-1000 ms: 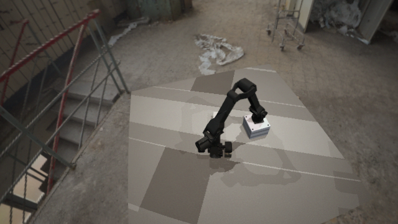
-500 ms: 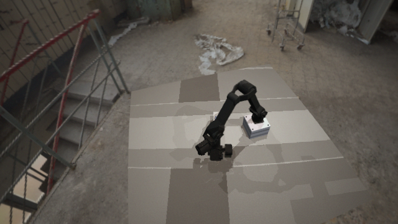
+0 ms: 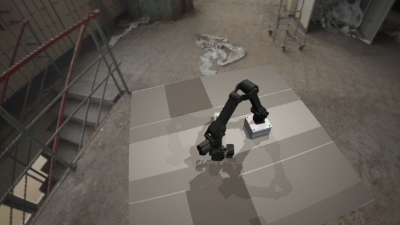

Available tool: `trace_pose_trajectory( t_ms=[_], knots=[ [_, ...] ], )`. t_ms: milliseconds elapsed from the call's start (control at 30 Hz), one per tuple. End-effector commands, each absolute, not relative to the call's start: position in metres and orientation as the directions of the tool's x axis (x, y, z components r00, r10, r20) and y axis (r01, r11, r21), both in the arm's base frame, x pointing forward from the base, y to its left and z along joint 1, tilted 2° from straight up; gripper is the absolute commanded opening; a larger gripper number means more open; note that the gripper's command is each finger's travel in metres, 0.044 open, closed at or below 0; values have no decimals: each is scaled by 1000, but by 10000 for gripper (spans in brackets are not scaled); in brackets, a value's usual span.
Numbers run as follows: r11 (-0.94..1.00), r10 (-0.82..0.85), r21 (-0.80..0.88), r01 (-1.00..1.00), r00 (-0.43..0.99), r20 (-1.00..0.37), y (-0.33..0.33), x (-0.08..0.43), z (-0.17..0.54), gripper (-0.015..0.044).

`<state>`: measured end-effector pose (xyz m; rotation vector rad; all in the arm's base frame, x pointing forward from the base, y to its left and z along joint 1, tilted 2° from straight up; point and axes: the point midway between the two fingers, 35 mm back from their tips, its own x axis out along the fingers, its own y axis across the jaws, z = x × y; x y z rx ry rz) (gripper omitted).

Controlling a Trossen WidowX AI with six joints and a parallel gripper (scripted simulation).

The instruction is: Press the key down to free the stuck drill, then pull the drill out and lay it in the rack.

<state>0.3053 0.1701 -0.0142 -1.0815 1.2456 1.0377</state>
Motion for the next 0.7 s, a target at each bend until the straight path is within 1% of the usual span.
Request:
trace_pose_trajectory(
  t_ms=[0,667],
  knots=[
    [195,7,-55,-979,57,-998,170,305,-11,0],
    [195,7,-54,-979,57,-998,169,302,-2,0]
  ],
)
